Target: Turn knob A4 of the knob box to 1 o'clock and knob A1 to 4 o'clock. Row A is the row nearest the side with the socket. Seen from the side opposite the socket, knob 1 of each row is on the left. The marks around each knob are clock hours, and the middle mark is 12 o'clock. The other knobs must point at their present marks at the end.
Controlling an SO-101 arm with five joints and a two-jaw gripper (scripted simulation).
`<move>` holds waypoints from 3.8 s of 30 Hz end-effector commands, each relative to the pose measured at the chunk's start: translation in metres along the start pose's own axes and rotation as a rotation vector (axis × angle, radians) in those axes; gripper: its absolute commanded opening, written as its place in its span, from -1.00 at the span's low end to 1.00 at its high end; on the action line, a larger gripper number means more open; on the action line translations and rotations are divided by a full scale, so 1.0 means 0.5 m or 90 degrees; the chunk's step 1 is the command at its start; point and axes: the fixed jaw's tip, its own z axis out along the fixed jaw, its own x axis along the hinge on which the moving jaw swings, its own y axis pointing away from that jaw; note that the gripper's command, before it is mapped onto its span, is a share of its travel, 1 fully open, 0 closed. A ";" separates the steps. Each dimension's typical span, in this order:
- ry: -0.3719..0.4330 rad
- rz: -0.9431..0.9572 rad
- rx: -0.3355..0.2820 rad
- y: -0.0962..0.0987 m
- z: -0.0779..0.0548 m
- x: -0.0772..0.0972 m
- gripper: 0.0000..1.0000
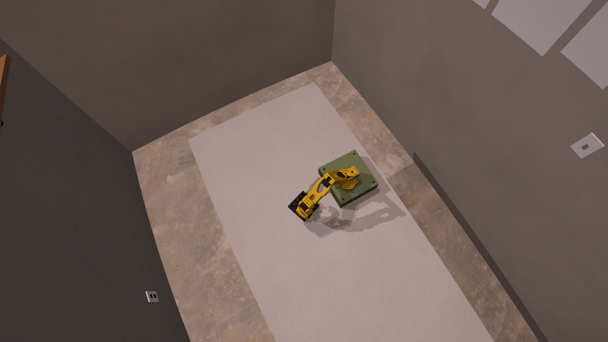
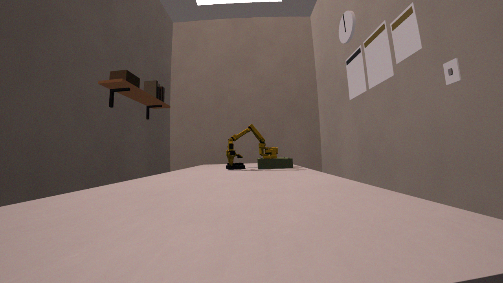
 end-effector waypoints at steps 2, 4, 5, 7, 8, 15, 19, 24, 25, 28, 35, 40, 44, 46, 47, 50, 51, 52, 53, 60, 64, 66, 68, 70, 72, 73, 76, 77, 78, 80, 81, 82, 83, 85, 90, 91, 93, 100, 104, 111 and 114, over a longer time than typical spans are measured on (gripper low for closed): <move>-0.009 0.054 0.002 -0.002 0.005 -0.007 -0.98; -0.009 0.076 0.001 -0.002 0.005 -0.007 -0.98; -0.009 0.087 0.001 -0.002 0.005 -0.007 -0.98; -0.009 0.109 0.001 -0.002 0.005 -0.008 -0.98; -0.009 0.120 0.001 -0.002 0.005 -0.008 -0.98; -0.009 0.176 0.001 -0.003 0.005 -0.009 -0.98; -0.009 0.220 0.000 -0.003 0.005 -0.010 -0.98; -0.010 0.276 0.000 -0.003 0.005 -0.010 -0.98; -0.010 0.287 0.000 -0.003 0.005 -0.011 -0.98; -0.010 0.320 0.000 -0.004 0.005 -0.011 -0.98; -0.010 0.376 -0.001 -0.004 0.005 -0.012 -0.98; -0.010 0.431 -0.001 -0.005 0.005 -0.013 -0.98; -0.010 0.476 -0.001 -0.005 0.005 -0.013 -0.98; -0.010 0.487 -0.002 -0.005 0.005 -0.014 -0.98; -0.010 0.487 -0.002 -0.005 0.005 -0.014 -0.98; -0.009 0.520 -0.002 -0.006 0.005 -0.014 -0.98; -0.009 0.531 -0.002 -0.006 0.005 -0.014 -0.98; -0.009 0.542 -0.002 -0.006 0.005 -0.014 -0.98; -0.009 0.554 -0.002 -0.006 0.005 -0.014 -0.98; -0.009 0.631 -0.003 -0.007 0.005 -0.015 -0.98; -0.009 0.654 -0.003 -0.008 0.004 -0.015 -0.98; -0.009 0.676 -0.003 -0.008 0.004 -0.016 -0.98; -0.009 0.698 -0.003 -0.008 0.004 -0.016 -0.98; -0.009 0.720 -0.003 -0.009 0.004 -0.016 -0.98; -0.009 0.742 -0.004 -0.009 0.004 -0.016 -0.98; -0.009 0.754 -0.004 -0.009 0.004 -0.016 -0.98; -0.009 0.787 -0.004 -0.010 0.004 -0.017 -0.98; -0.009 0.798 -0.004 -0.010 0.004 -0.017 -0.98; -0.009 0.809 -0.004 -0.010 0.004 -0.017 -0.98; -0.009 0.820 -0.004 -0.010 0.004 -0.017 -0.98; -0.009 0.820 -0.004 -0.010 0.004 -0.017 -0.98; -0.009 0.831 -0.004 -0.011 0.004 -0.017 -0.98; -0.009 0.842 -0.004 -0.011 0.004 -0.017 -0.98; -0.009 0.865 -0.005 -0.011 0.004 -0.017 -0.98; -0.009 0.920 -0.005 -0.012 0.004 -0.017 -0.98; -0.009 0.931 -0.005 -0.012 0.004 -0.017 -0.98; -0.009 0.954 -0.005 -0.013 0.004 -0.017 -0.98; -0.009 1.009 -0.006 -0.014 0.004 -0.017 -0.98; -0.009 1.034 -0.006 -0.014 0.004 -0.017 -0.98; -0.009 1.045 -0.006 -0.014 0.004 -0.017 -0.98; -0.009 1.048 -0.006 -0.014 0.004 -0.017 -0.98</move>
